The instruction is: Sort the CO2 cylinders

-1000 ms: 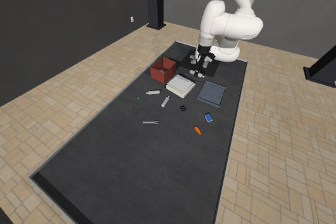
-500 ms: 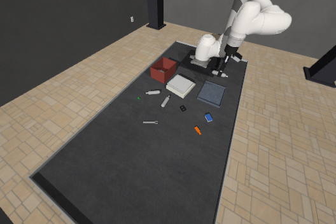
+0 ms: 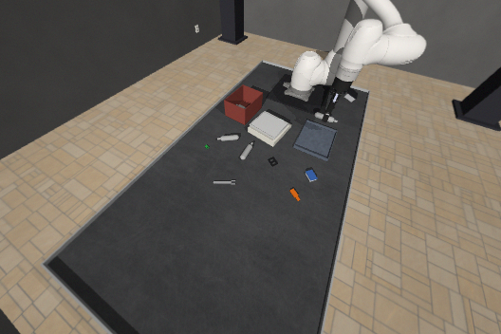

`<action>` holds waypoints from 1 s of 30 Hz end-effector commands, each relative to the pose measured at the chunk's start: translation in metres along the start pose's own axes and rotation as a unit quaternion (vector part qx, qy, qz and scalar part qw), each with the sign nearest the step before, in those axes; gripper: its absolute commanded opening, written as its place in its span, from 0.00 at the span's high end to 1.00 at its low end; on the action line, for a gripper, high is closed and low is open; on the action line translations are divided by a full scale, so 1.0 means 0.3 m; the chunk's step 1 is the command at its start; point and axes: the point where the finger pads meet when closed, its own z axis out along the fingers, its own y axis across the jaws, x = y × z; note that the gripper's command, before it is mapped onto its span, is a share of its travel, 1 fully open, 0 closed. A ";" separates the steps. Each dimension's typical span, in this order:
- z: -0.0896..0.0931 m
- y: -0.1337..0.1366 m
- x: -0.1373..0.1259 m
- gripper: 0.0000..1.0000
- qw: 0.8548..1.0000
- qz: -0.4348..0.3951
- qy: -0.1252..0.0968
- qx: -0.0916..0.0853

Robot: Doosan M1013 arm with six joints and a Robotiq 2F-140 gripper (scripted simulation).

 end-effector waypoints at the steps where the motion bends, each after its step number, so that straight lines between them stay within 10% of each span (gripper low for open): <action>1: 0.077 0.003 0.002 0.90 1.000 0.000 0.001 -0.001; 17: 0.343 0.004 0.002 0.90 1.000 0.000 0.001 -0.001; 30: 0.387 0.004 0.002 0.90 1.000 0.000 0.001 -0.001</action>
